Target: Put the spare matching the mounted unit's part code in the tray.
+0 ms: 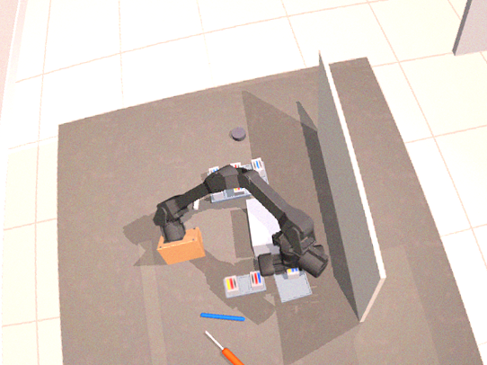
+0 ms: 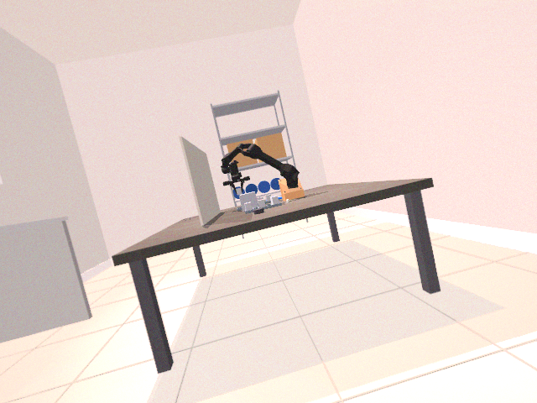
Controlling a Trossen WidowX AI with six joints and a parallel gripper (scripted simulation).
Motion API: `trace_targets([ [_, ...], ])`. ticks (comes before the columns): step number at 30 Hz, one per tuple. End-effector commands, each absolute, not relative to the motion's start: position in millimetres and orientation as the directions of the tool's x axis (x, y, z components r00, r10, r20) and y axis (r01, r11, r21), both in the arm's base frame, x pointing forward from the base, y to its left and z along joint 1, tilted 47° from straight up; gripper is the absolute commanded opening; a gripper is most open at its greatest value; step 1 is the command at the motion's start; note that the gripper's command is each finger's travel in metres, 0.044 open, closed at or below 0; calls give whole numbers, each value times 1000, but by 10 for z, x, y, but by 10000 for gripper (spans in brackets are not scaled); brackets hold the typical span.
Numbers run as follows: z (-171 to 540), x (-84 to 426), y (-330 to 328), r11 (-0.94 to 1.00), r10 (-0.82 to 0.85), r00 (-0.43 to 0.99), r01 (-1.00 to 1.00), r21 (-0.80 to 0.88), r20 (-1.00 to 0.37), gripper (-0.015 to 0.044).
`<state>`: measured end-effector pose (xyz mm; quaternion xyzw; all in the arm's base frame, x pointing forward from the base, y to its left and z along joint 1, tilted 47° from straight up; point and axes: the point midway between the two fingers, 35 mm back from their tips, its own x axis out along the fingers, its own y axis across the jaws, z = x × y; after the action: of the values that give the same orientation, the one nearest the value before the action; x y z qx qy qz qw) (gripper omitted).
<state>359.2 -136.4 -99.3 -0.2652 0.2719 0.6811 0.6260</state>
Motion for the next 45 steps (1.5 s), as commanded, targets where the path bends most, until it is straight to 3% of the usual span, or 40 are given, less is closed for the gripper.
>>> trace_targets([
  [1,-1017,3587,-1338,-62,711,-74,-997,43,-699,0],
  [45,-1259,3565,-1087,-62,712,-74,-997,42,-698,0],
])
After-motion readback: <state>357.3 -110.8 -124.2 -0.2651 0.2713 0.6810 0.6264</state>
